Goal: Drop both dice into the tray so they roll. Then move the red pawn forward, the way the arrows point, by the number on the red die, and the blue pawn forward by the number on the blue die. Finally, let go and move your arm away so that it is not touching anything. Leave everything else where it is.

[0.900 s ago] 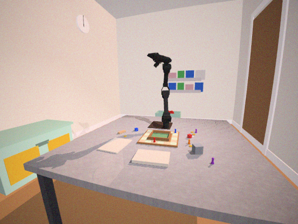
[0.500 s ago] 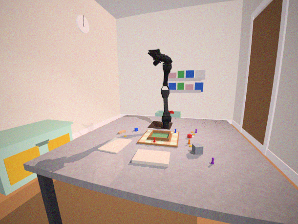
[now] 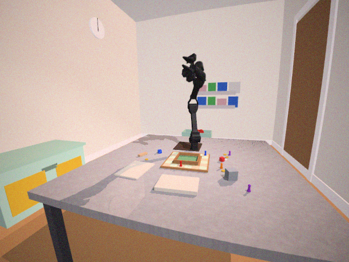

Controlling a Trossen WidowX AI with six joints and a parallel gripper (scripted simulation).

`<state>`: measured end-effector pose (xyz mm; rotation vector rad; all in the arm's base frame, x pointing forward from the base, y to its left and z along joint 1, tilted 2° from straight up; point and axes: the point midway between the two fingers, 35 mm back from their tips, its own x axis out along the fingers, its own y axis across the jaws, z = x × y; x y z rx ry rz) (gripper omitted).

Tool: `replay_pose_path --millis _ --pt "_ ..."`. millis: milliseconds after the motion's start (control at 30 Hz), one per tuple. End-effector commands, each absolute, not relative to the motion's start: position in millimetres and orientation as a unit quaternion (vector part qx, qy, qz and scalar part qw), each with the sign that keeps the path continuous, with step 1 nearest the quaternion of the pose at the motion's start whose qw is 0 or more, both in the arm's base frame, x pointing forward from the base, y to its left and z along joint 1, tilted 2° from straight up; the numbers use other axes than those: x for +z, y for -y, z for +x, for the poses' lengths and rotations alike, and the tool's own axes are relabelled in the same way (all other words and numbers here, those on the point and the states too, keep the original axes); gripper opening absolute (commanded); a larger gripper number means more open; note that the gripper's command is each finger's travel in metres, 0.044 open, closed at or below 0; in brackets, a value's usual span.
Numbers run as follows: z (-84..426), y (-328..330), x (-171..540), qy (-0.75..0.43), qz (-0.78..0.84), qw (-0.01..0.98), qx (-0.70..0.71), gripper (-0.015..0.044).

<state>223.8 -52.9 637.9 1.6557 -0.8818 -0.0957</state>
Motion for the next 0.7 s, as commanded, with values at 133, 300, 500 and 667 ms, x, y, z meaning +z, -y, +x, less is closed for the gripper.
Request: replay_pose_path --millis 133,300,500,667 --pt "300.1 -5.2 576.0 0.224 0.684 0.692 -0.051 0.0275" --pt "341.4 -51.1 514.0 0.096 0.659 0.744 -0.063 0.0275" --pt "367.1 -104.5 426.7 -0.067 0.615 0.781 -0.083 0.0275" --pt "366.4 -143.0 348.8 -0.206 0.568 0.790 -0.108 0.0275"
